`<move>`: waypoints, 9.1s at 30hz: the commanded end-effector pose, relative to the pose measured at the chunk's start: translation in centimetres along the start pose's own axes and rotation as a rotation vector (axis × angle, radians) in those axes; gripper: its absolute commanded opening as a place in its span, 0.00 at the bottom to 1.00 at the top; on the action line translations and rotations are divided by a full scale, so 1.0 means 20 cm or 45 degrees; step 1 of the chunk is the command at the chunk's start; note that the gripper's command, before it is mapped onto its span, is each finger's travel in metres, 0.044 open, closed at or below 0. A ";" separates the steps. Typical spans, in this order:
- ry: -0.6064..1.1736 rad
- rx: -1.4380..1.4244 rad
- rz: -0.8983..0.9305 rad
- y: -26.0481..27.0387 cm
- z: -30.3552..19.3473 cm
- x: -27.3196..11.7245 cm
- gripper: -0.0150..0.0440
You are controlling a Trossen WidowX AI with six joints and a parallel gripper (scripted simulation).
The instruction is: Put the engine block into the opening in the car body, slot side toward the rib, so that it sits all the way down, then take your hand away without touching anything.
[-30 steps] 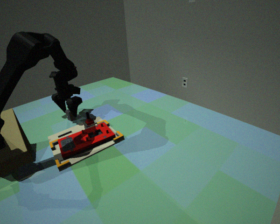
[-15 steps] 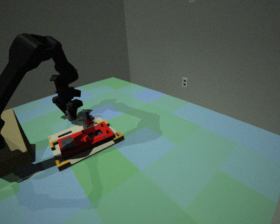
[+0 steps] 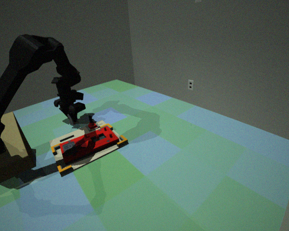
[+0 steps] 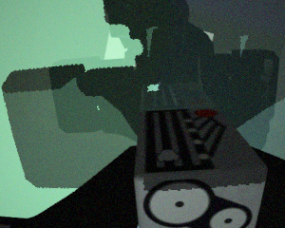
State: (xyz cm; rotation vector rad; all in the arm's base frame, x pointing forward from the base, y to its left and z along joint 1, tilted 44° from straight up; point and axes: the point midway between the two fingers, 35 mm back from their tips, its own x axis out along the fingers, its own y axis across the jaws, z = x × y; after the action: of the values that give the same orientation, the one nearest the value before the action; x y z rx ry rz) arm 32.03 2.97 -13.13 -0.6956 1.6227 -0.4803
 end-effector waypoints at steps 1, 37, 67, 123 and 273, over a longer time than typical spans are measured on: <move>-0.004 -0.004 0.019 0.00 0.01 -0.02 0.29; -0.007 -0.010 0.018 0.02 0.02 -0.57 0.25; -0.264 -0.013 0.008 0.01 -0.03 -0.54 0.25; -0.929 -0.014 -0.001 0.03 -0.12 0.02 0.25; -0.002 0.004 0.040 0.04 -0.09 -0.24 0.25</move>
State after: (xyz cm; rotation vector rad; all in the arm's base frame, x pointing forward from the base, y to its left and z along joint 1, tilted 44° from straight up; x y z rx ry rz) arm 30.15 5.94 -10.40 -0.6753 1.6356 -0.4606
